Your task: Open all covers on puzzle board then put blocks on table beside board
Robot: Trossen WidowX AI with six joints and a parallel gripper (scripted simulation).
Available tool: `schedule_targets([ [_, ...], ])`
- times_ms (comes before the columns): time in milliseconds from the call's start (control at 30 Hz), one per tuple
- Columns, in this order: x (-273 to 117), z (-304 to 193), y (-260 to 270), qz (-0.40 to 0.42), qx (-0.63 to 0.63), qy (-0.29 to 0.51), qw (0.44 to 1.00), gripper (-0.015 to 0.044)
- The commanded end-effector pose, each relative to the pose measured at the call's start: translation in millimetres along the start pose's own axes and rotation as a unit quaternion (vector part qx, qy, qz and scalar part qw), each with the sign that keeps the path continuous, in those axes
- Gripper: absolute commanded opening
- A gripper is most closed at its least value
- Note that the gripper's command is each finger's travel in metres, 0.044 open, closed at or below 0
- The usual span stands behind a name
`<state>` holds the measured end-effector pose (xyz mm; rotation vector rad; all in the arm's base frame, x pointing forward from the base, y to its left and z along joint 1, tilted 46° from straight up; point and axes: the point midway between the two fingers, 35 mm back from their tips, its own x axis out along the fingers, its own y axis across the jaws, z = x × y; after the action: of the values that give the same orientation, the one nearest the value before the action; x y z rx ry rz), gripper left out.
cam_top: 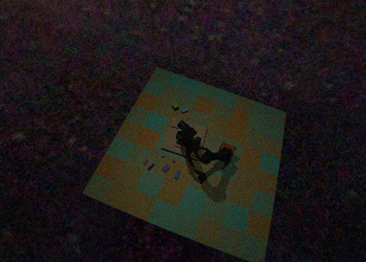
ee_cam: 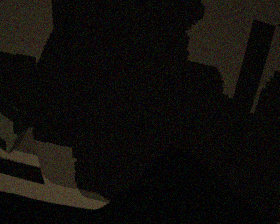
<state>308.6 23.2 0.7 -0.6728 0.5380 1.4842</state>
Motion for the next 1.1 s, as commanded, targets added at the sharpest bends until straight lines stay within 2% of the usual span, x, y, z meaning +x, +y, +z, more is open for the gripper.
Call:
schedule_targets([
  [0, 1, 2, 4, 0.000, 0.003, -0.001, 1.000, 0.0000],
  [1067, 1, 0, 39, 0.000, 0.003, -0.001, 1.000, 0.0000],
])
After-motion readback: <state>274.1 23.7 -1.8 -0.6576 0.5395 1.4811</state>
